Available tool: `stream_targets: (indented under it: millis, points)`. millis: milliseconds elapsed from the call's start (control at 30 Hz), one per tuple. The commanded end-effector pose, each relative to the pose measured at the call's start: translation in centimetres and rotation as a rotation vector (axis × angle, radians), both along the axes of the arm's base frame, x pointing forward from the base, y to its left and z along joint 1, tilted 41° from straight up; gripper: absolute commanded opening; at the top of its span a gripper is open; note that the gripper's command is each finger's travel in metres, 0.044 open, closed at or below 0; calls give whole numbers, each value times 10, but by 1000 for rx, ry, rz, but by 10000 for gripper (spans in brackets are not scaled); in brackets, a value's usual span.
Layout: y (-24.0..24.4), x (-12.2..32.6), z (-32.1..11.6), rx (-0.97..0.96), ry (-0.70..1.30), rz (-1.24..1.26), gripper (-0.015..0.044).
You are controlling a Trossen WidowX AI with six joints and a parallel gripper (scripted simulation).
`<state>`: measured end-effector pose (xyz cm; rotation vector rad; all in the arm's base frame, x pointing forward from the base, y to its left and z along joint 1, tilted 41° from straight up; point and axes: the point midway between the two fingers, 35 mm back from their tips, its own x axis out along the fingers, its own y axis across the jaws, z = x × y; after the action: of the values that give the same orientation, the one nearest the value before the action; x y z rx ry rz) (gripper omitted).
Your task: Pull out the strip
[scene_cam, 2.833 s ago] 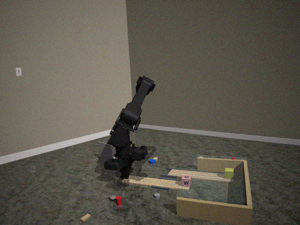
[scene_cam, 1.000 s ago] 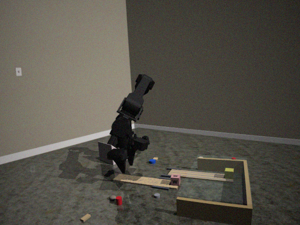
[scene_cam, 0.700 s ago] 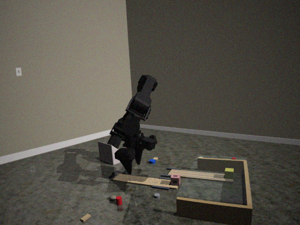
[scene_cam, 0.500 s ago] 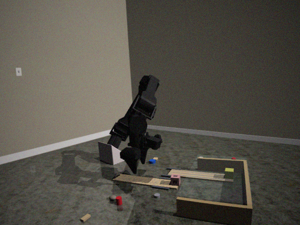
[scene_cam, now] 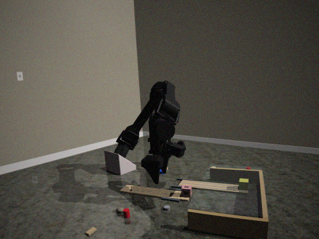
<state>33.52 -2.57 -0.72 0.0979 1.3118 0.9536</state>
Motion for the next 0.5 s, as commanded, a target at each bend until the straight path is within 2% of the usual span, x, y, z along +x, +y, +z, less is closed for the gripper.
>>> stream_targets:
  millis: [0,467]
  points:
    - [6,14,5,6,5,-4,440]
    - [21,54,22,7,3,-4,440]
